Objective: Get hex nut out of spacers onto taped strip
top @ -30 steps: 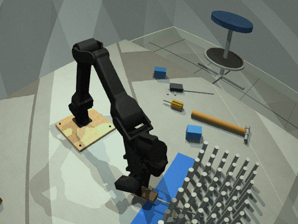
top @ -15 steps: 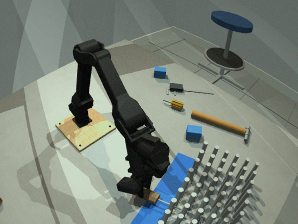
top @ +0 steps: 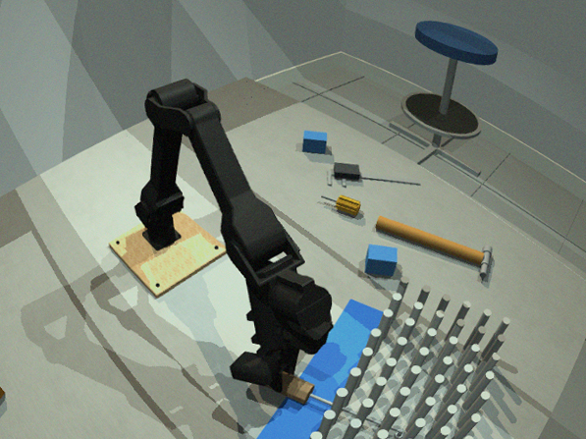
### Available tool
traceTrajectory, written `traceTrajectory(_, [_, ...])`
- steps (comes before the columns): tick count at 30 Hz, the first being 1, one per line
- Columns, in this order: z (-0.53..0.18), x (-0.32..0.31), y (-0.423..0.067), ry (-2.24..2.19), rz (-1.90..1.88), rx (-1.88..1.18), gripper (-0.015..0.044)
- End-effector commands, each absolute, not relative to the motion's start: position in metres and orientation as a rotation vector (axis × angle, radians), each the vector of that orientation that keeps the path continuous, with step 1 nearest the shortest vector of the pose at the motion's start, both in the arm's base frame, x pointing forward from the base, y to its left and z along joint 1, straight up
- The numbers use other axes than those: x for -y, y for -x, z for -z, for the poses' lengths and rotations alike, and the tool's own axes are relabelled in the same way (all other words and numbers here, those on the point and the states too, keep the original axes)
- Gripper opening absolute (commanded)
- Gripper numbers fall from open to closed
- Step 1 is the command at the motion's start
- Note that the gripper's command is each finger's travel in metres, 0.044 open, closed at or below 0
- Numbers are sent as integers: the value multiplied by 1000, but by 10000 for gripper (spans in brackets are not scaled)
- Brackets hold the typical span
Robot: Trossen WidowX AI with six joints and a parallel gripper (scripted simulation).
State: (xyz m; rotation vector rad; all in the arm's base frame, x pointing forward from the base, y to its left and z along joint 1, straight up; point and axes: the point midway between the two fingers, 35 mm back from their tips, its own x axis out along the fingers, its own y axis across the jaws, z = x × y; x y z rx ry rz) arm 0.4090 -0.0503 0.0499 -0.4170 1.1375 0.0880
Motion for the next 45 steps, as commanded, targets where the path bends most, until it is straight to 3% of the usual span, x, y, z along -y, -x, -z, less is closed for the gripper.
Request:
traceTrajectory(1, [-49,51,-409,417,-81,-1135,0])
traceTrajectory(45, [-46,56,-386,419,-85,-1139,0])
